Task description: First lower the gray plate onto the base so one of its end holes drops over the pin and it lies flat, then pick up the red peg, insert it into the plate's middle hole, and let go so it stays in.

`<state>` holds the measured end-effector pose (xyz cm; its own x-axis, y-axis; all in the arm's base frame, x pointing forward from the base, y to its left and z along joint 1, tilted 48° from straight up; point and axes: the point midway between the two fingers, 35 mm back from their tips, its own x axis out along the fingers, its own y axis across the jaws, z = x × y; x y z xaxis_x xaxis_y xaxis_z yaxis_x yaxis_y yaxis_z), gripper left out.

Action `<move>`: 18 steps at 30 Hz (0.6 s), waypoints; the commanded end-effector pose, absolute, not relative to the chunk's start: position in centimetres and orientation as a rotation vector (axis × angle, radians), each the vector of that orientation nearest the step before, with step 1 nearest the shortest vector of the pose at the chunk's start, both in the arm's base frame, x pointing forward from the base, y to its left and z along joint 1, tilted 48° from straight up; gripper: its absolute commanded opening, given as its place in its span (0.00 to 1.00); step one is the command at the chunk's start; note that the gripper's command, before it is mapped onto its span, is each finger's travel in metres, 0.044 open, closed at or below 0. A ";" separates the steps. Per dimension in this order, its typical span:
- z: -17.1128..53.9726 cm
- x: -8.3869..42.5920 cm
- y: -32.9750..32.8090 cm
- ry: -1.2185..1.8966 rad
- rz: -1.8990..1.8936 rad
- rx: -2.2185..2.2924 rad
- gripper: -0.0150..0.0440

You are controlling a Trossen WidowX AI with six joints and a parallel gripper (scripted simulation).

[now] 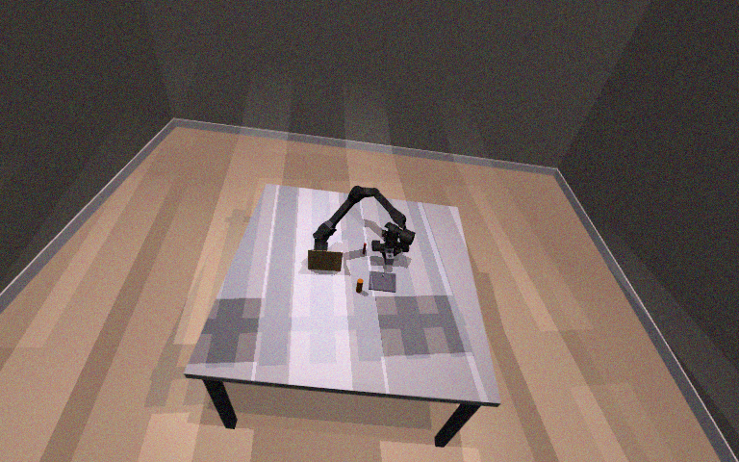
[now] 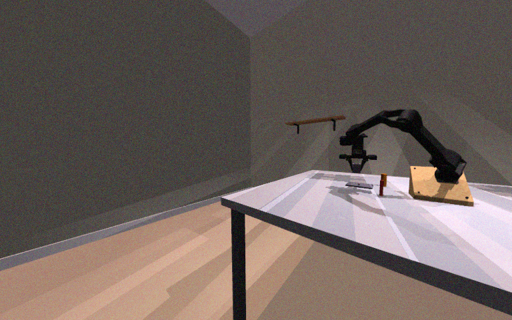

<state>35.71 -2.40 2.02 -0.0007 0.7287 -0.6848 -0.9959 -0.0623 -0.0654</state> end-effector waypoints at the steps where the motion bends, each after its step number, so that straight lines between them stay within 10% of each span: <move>1: 0.6 35.6 -2.7 0.513 1.538 -0.676 0.25; 18: -4.7 35.4 -4.1 0.436 1.572 -0.751 0.25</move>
